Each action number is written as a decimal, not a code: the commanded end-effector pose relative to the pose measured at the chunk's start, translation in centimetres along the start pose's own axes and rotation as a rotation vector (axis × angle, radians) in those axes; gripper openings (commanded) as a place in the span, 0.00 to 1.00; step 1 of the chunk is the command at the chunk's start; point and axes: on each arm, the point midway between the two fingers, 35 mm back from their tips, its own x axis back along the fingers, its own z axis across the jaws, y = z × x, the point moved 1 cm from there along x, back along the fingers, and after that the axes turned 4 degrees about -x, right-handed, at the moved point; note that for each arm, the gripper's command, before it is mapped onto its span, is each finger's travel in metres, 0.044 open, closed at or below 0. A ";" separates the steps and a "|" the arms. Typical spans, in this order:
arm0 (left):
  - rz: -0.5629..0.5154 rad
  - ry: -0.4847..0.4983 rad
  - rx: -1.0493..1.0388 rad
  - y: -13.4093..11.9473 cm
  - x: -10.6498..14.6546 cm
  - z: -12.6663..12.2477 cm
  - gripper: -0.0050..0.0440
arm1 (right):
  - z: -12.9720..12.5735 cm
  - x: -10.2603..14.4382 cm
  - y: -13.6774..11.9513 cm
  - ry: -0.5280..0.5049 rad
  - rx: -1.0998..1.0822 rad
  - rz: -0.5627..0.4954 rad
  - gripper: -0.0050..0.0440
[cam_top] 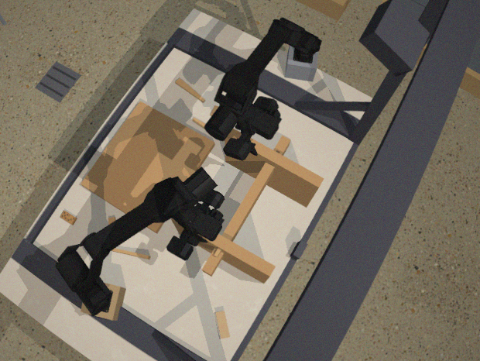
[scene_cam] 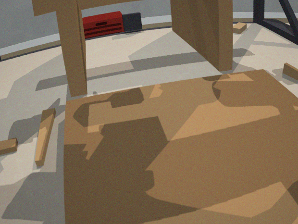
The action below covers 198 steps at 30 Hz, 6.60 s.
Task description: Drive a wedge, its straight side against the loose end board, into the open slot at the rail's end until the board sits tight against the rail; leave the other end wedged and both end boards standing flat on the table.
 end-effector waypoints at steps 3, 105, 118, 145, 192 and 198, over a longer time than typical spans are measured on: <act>-0.007 0.018 -0.014 0.4 0.5 0.1 0.10 | 0.4 1.7 0.9 -0.042 0.019 -0.004 0.65; -0.009 0.023 -0.012 0.3 0.7 0.3 0.00 | 0.1 -2.7 -1.2 0.014 -0.008 -0.003 0.51; -0.009 0.023 -0.012 0.3 0.7 0.3 0.00 | -0.1 -2.3 -1.0 0.018 -0.010 -0.003 0.51; -0.008 0.023 -0.012 0.3 0.7 0.3 0.51 | 0.4 2.6 1.2 -0.068 0.000 -0.010 0.51; -0.005 0.016 -0.008 3.3 6.8 0.8 0.51 | 0.4 2.6 1.2 -0.068 -0.001 -0.010 0.51; -0.001 0.052 0.019 2.7 7.2 0.7 0.51 | 0.8 2.2 1.4 -0.070 -0.015 -0.001 0.46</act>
